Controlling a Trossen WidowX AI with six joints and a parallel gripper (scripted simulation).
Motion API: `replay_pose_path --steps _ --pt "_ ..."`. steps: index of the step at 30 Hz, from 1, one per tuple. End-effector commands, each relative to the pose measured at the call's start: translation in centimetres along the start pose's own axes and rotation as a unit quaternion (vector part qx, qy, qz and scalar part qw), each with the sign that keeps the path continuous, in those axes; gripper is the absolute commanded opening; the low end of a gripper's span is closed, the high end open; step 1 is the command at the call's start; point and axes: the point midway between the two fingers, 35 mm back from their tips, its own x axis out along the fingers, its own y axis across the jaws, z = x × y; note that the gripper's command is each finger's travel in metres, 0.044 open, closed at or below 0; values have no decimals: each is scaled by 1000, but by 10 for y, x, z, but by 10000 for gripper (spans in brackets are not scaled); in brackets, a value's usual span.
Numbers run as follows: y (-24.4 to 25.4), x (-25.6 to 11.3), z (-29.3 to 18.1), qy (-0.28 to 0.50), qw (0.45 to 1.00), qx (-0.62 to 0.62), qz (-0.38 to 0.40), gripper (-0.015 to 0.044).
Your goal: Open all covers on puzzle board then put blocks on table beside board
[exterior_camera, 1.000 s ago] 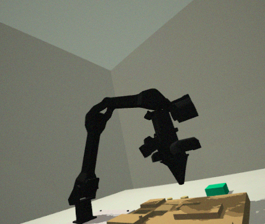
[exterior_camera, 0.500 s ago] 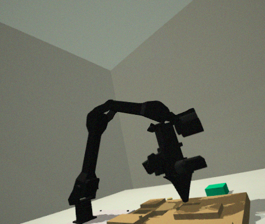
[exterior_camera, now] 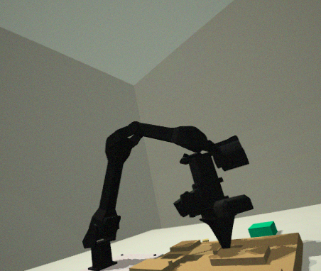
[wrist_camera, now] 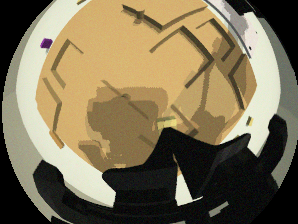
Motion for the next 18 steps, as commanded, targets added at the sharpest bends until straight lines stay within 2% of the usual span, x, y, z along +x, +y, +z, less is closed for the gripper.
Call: replay_pose_path --steps 1,18 --pt "-2 3 1 -1 1000 3 -3 0" --pt "-3 5 -7 -1 1000 3 -3 0"
